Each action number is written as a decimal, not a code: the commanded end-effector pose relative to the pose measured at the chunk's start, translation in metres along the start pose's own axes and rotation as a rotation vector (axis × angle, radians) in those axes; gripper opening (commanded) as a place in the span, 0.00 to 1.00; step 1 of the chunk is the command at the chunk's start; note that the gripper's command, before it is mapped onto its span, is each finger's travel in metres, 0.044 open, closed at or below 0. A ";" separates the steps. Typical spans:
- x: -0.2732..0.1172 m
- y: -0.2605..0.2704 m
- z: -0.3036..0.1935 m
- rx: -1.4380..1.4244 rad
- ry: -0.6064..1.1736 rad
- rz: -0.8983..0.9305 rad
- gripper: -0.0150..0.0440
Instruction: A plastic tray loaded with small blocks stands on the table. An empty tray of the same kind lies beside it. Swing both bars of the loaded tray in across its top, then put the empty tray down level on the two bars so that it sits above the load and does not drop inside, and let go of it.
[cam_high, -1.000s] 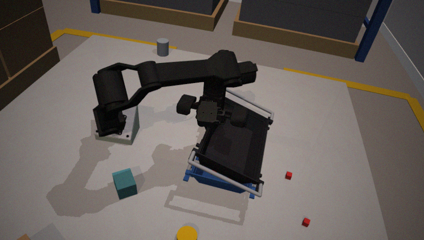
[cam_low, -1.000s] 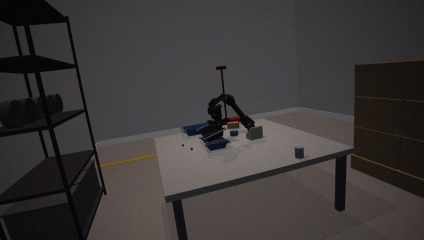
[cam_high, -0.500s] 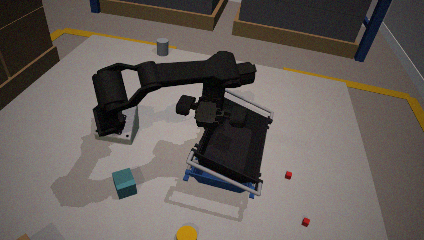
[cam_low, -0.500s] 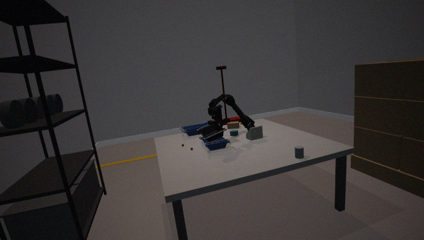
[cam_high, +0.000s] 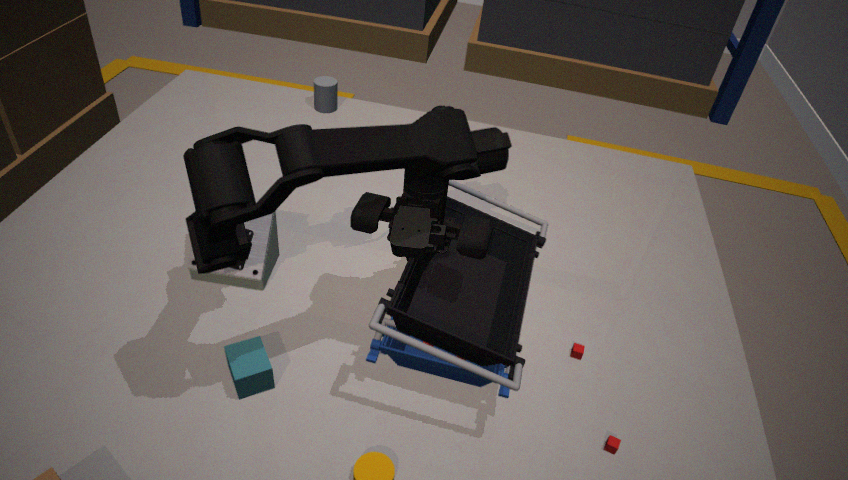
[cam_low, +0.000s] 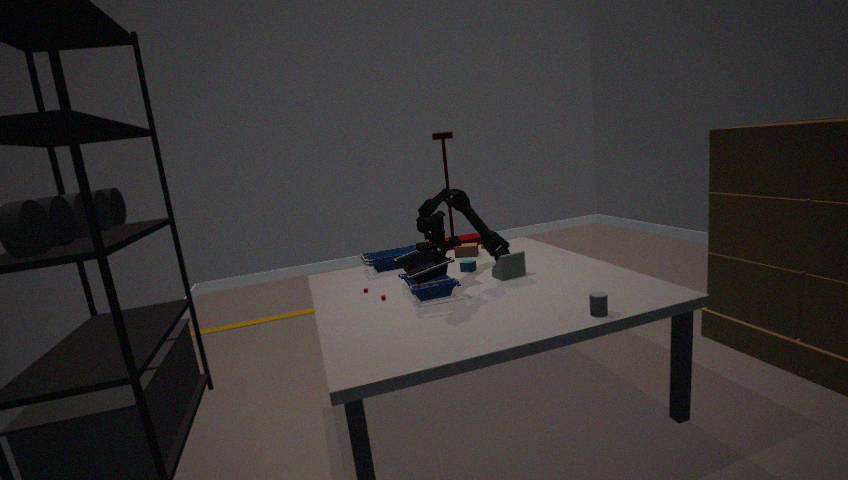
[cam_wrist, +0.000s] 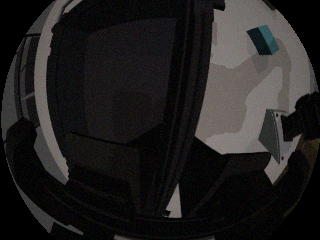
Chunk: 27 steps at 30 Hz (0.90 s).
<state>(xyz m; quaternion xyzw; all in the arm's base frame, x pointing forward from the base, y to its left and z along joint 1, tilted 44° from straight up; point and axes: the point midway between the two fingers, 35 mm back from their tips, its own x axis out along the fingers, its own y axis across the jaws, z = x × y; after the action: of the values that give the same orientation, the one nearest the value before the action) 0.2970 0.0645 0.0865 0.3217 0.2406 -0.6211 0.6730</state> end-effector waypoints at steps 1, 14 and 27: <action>0.004 -0.004 -0.002 -0.016 0.004 -0.020 0.25; 0.007 -0.005 -0.004 -0.016 0.004 -0.020 0.25; 0.011 -0.006 -0.005 -0.016 0.004 -0.020 0.25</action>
<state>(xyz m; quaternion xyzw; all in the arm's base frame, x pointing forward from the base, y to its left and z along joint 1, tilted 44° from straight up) 0.2957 0.0616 0.0788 0.3229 0.2399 -0.6211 0.6726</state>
